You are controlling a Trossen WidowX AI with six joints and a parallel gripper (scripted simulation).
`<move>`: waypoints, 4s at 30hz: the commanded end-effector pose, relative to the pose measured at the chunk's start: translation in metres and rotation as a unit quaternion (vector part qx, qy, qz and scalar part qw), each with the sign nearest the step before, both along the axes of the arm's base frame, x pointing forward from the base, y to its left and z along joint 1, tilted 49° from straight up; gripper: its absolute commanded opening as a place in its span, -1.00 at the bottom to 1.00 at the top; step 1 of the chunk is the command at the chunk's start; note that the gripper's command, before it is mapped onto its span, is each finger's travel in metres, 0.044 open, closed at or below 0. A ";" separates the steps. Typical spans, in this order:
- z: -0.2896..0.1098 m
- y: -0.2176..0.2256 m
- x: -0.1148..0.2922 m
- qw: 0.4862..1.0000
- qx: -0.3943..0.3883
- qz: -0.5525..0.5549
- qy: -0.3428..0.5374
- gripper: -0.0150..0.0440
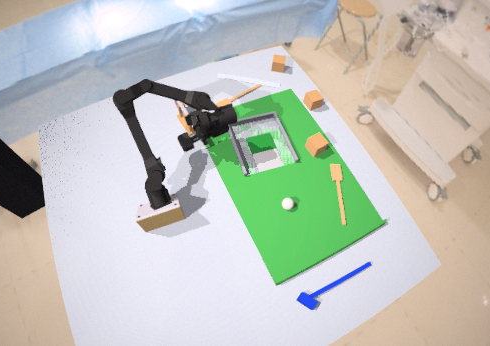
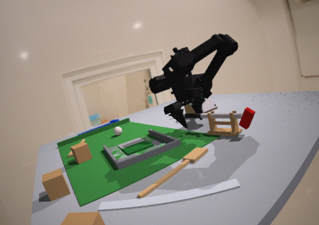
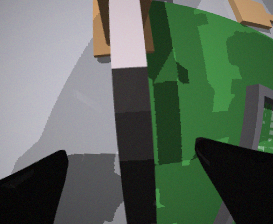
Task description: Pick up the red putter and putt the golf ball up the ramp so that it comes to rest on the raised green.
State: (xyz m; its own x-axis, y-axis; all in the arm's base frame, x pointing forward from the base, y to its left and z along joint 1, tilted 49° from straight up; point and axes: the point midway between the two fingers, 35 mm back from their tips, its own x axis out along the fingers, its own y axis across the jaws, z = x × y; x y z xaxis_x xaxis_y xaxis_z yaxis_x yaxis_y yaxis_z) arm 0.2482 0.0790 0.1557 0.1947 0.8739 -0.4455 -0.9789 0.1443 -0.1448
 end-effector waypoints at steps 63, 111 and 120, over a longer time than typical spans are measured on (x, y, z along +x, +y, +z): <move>0.011 -0.141 0.001 0.960 -0.028 -0.211 0.181 -0.49; -0.185 -0.320 -0.084 0.665 0.057 -0.443 0.599 -0.49; -0.220 -0.330 -0.111 0.605 0.076 -0.456 0.648 -0.49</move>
